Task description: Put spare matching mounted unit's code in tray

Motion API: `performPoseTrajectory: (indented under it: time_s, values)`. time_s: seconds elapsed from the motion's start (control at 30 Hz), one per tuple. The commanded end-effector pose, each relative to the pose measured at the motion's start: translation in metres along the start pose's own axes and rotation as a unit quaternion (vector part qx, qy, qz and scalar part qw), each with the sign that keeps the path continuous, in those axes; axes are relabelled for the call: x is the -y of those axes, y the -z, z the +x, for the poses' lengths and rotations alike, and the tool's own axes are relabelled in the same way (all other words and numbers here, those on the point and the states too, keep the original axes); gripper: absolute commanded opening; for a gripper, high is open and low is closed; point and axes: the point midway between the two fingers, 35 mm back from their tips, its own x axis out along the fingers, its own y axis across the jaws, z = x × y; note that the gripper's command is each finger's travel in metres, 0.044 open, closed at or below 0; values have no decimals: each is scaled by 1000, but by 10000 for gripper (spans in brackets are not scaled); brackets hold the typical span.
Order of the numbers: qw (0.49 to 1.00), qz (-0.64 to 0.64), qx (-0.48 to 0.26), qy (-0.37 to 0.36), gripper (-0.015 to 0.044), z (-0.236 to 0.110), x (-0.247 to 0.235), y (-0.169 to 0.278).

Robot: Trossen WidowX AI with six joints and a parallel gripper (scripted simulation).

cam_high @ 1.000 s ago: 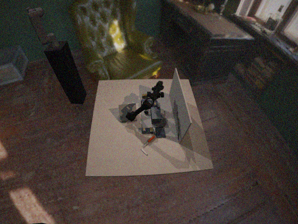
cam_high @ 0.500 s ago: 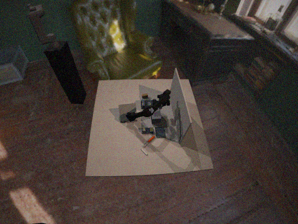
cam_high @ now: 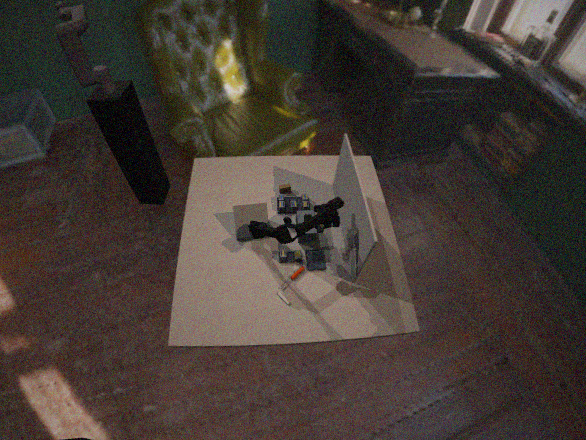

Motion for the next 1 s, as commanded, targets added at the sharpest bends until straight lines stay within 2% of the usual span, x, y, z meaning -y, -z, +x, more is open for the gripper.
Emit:
performPoseTrajectory:
  time_s: [0.0, 0.37, 0.97]
  values:
    - [1000, -6, -13, 2, 0, 1, -1, 31]
    - [999, -15, -47, 2, 0, 2, -15, 118]
    - [999, -14, -46, 1, 0, 12, -14, 119]
